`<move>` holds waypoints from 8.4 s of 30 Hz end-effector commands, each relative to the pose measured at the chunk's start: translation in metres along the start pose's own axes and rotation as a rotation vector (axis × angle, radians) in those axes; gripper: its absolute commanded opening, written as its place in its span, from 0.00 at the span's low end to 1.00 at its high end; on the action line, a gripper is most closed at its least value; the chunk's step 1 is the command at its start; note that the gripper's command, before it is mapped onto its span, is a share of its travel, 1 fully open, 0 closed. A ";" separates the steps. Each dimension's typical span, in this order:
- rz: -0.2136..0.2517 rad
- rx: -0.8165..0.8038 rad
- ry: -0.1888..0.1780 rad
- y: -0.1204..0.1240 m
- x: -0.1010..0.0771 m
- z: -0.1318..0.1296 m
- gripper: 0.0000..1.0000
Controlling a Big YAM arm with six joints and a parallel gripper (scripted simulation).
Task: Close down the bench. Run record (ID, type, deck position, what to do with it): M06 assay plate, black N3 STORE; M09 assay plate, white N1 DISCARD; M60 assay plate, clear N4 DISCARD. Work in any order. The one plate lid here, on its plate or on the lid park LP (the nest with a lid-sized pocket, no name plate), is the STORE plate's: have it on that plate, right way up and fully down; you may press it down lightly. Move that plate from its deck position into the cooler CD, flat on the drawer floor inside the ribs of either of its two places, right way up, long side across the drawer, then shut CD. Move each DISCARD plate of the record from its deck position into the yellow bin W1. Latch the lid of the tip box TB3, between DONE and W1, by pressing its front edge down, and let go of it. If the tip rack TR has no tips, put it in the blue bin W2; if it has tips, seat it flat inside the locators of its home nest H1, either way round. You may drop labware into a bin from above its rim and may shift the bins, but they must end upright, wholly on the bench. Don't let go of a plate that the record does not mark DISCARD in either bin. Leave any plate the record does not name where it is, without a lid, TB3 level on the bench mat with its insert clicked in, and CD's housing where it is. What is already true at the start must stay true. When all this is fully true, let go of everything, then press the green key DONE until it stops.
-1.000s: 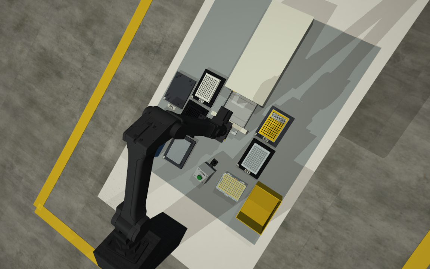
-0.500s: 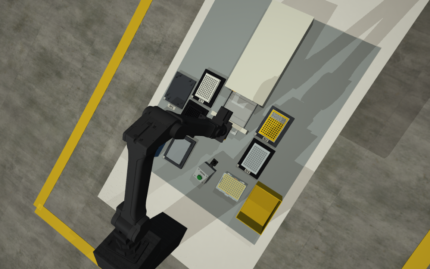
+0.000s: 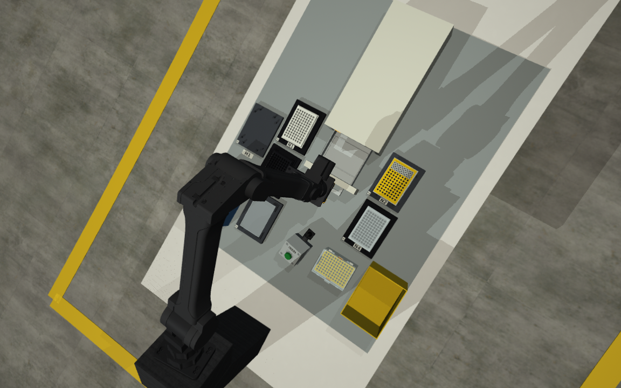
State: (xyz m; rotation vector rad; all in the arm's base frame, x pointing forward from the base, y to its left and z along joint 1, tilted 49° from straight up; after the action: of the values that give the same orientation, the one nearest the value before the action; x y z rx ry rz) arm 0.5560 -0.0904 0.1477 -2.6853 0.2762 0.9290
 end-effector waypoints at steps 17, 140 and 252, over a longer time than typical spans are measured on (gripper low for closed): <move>0.009 0.008 -0.072 0.004 0.003 0.044 0.30; 0.009 0.008 -0.072 0.004 0.003 0.044 0.30; 0.009 0.001 -0.027 0.008 -0.084 0.022 0.30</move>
State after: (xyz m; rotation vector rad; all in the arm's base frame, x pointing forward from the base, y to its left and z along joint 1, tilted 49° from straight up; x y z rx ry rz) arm 0.4811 -0.0787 0.1689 -2.6601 0.2822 0.9854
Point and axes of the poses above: the point where the finger pads meet when closed, its own x axis out along the fingers, its own z axis across the jaws, y = z × x, the point moved 9 cm from there along -x, back along the fingers, and after that the axes turned 13 degrees about x, right-handed, at the moved point
